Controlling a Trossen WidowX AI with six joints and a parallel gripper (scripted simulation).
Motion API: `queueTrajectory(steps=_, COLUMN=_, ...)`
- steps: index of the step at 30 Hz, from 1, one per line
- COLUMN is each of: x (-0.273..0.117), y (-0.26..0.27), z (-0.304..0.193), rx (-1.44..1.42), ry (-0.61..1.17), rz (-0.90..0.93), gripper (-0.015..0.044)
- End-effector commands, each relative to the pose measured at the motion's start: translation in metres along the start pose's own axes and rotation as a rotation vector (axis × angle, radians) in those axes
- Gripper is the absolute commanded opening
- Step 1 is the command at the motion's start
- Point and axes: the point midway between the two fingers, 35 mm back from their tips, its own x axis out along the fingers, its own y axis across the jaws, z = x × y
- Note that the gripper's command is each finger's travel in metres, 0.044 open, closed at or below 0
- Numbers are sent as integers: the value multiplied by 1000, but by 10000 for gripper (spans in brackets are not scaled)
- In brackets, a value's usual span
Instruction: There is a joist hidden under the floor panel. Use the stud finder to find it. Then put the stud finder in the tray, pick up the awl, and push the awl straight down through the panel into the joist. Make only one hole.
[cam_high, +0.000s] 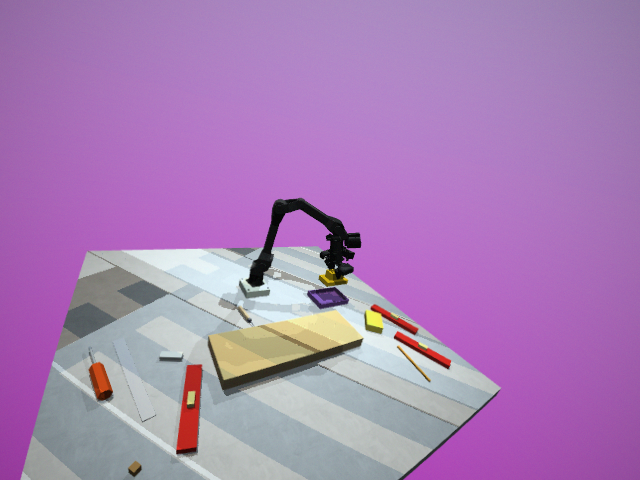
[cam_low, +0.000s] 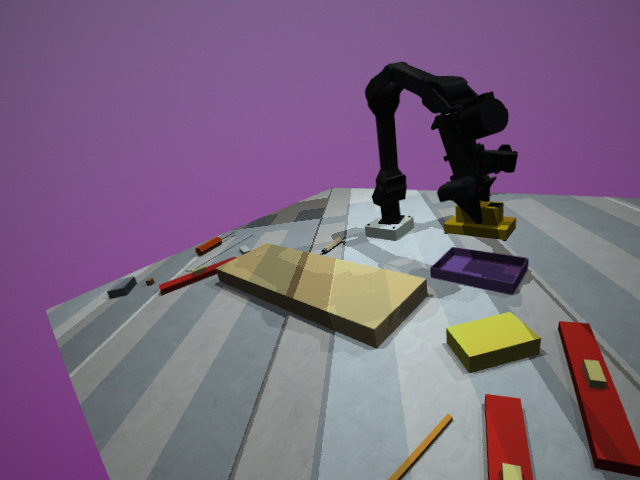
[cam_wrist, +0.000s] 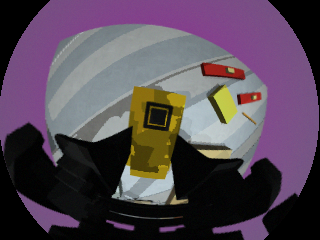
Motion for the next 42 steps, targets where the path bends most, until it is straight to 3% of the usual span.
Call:
queueTrajectory(steps=1, x=6, y=0, z=-1, rx=3, ry=0, rz=-4, gripper=0)
queueTrajectory(steps=42, x=71, y=0, z=-20, rx=3, ry=0, rz=-4, gripper=0)
